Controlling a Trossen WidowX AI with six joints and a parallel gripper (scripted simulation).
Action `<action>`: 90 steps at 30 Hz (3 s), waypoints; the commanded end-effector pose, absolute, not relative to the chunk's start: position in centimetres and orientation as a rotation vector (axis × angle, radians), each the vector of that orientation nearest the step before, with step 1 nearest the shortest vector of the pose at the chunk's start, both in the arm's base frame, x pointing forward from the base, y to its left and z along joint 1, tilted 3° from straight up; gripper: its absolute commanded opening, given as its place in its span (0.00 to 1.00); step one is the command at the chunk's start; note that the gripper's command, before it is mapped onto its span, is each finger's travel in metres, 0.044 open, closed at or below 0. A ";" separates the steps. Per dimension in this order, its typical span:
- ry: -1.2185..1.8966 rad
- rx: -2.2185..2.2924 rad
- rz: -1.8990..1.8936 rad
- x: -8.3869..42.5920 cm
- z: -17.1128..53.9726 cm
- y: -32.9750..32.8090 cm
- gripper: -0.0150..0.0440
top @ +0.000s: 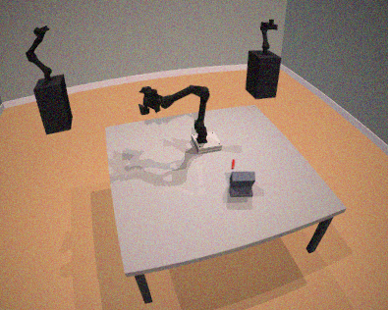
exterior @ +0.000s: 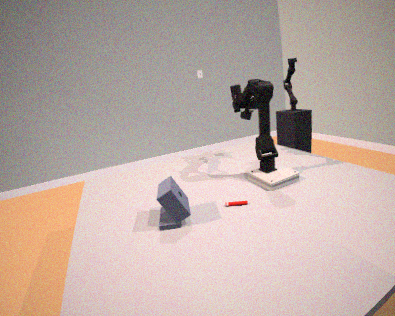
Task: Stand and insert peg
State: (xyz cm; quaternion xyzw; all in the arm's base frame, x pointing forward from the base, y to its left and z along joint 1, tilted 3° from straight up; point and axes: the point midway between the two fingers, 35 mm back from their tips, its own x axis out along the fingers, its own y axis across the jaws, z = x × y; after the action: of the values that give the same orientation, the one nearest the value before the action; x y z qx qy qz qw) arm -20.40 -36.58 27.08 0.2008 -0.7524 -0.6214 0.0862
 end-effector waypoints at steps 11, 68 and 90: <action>-1.742 0.957 -1.903 -8.7 24.6 -41.6 1.00; 0.234 1.171 -1.347 31.0 14.3 -24.0 1.00; 0.845 0.919 -0.926 35.0 11.3 -8.1 1.00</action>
State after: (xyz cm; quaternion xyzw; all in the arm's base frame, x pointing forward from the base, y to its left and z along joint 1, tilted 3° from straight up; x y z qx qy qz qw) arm 34.88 -10.74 12.00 0.4374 0.3332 -0.4482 0.7048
